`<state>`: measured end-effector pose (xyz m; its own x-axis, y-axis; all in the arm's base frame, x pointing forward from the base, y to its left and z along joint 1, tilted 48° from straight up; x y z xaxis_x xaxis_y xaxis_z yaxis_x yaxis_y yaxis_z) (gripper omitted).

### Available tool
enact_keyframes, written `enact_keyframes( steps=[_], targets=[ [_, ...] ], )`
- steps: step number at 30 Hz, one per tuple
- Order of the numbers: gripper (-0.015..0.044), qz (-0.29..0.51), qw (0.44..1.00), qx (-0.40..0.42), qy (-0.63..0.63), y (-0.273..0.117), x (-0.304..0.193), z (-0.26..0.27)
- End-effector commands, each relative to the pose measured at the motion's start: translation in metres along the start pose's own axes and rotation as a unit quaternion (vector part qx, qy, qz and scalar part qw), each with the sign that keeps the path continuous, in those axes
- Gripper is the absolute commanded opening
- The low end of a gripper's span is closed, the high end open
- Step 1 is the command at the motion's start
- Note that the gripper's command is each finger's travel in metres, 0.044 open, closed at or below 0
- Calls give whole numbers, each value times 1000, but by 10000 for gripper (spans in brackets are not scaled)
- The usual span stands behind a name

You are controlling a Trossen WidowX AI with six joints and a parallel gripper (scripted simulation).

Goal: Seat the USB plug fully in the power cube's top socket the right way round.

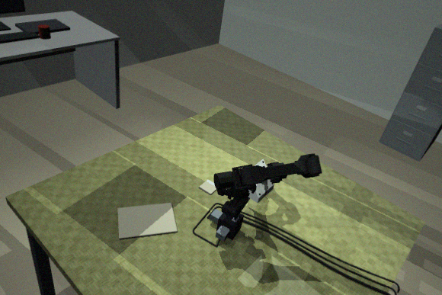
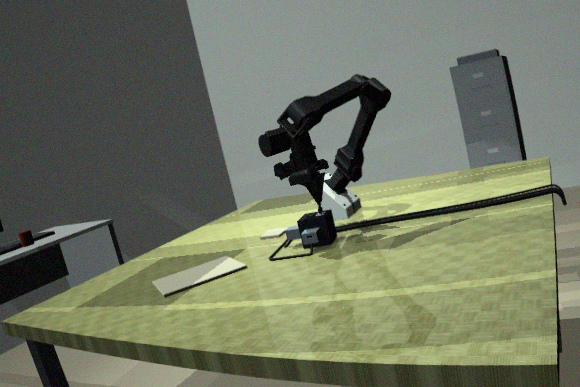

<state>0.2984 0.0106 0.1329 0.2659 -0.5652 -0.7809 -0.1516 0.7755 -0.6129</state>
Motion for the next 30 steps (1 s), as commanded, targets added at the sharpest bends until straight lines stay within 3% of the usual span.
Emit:
enact_keyframes(
  steps=[1,30],
  targets=[
    [0,1,1000,0,3,1,0,0],
    [0,1,1000,0,3,5,0,0]
  ],
)
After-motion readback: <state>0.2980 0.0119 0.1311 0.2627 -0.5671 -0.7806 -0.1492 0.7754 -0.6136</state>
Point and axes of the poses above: the point midway between the two fingers, 35 mm back from their tips, its own y axis out along the fingers, its own z axis across the jaws, x = y × z, the point moved 7 cm from there along -y, back along the fingers, and after that the axes turned 2 degrees about y, right-handed, at the moved point
